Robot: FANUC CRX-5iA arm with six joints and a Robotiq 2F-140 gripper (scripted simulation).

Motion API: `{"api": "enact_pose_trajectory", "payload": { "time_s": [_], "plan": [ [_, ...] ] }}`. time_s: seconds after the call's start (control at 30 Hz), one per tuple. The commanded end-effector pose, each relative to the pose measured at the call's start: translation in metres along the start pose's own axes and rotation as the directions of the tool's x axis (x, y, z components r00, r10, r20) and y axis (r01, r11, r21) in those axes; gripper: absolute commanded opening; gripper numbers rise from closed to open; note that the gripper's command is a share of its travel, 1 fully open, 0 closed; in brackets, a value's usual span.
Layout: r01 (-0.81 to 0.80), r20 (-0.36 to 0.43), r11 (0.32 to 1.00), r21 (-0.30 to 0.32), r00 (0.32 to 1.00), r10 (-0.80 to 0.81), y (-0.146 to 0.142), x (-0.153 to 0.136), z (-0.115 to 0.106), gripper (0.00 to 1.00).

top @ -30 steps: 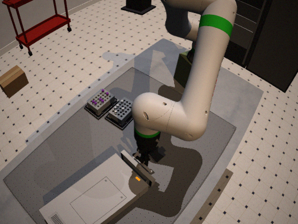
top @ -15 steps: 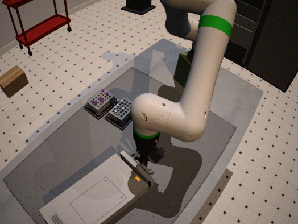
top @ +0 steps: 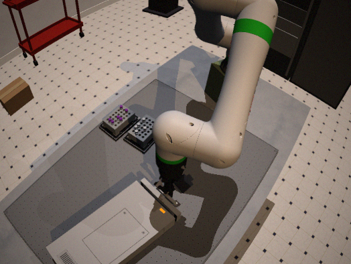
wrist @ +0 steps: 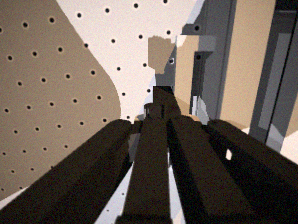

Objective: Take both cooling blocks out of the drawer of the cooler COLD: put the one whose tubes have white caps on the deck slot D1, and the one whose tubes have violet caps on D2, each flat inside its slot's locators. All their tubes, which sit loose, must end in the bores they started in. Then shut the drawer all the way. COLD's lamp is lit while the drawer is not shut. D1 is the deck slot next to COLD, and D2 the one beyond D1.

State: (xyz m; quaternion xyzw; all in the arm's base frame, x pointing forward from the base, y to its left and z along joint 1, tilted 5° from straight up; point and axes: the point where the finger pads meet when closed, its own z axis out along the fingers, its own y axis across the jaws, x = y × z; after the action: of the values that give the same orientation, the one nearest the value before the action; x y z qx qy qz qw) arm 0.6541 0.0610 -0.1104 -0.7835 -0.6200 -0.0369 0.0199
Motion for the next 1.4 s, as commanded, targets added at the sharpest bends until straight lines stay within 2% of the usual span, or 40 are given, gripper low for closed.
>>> {"api": "enact_pose_trajectory", "payload": {
  "time_s": [0.0,1.37],
  "plan": [
    [0.000,-0.001,1.000,-0.003,1.000,0.000,0.002,0.000,-0.001,0.10],
    [0.000,-0.001,1.000,-0.003,1.000,0.000,0.014,0.000,-0.001,0.10]
  ]
}}
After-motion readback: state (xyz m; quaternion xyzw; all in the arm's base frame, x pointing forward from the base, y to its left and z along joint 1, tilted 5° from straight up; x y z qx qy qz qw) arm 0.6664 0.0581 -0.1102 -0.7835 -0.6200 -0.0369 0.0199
